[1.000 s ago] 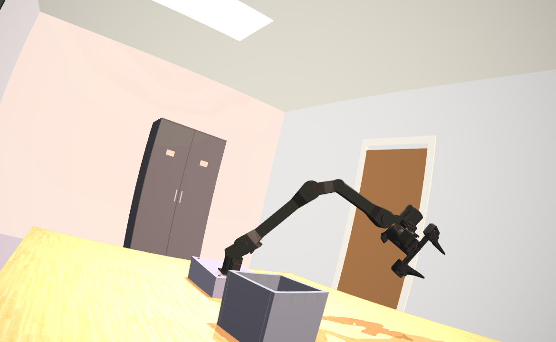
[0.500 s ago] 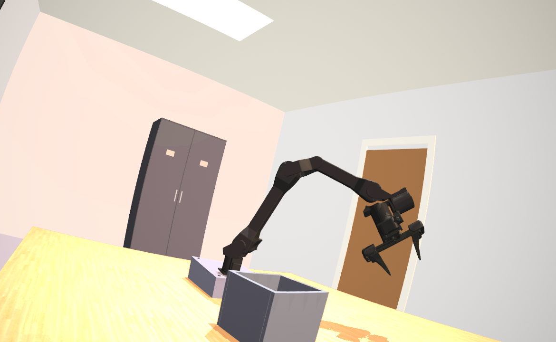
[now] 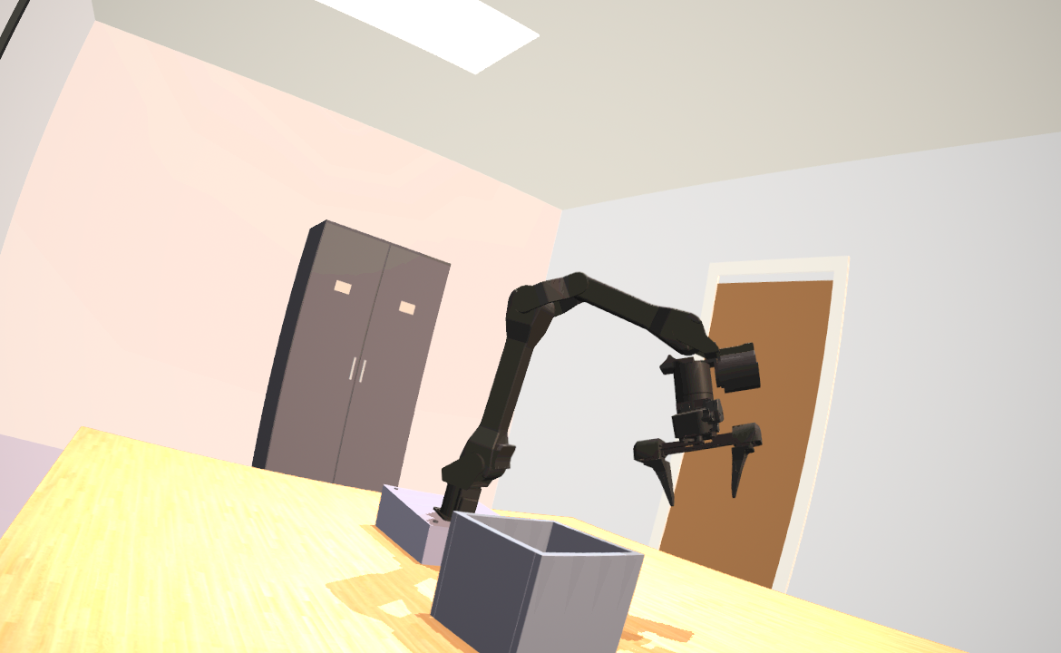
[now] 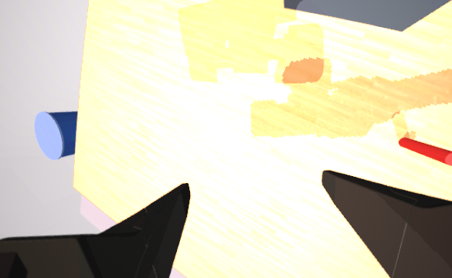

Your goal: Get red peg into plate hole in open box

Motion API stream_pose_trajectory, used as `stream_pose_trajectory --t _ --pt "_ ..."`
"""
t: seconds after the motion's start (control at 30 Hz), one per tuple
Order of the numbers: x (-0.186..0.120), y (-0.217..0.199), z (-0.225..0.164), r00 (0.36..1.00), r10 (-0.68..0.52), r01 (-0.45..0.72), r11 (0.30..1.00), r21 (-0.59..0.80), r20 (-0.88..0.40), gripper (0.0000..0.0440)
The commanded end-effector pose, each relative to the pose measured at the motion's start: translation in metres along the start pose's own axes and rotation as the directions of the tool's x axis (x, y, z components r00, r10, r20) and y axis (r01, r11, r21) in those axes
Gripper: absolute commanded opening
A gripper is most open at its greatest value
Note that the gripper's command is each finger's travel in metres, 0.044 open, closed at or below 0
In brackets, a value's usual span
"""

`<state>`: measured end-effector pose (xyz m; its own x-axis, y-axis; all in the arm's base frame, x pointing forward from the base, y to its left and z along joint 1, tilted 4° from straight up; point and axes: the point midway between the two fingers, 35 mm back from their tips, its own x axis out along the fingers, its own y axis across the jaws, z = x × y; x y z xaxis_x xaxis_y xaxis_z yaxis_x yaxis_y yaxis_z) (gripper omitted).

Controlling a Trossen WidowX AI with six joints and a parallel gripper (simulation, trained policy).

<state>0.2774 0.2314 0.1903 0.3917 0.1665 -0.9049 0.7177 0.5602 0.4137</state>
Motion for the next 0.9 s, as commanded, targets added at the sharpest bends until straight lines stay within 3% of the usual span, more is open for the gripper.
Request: stream_pose_trajectory --t 0.0,0.53,0.87 --pt "-0.001 -0.033 -0.001 0.995 -0.091 0.093 0.996 0.02 -0.051 0.044" --pt "0.004 -0.142 -0.01 0.899 -0.401 0.417 0.906 0.071 -0.176 0.044" --pt "0.018 -0.186 -0.016 0.837 -0.509 0.533 0.841 0.094 -0.201 0.044"
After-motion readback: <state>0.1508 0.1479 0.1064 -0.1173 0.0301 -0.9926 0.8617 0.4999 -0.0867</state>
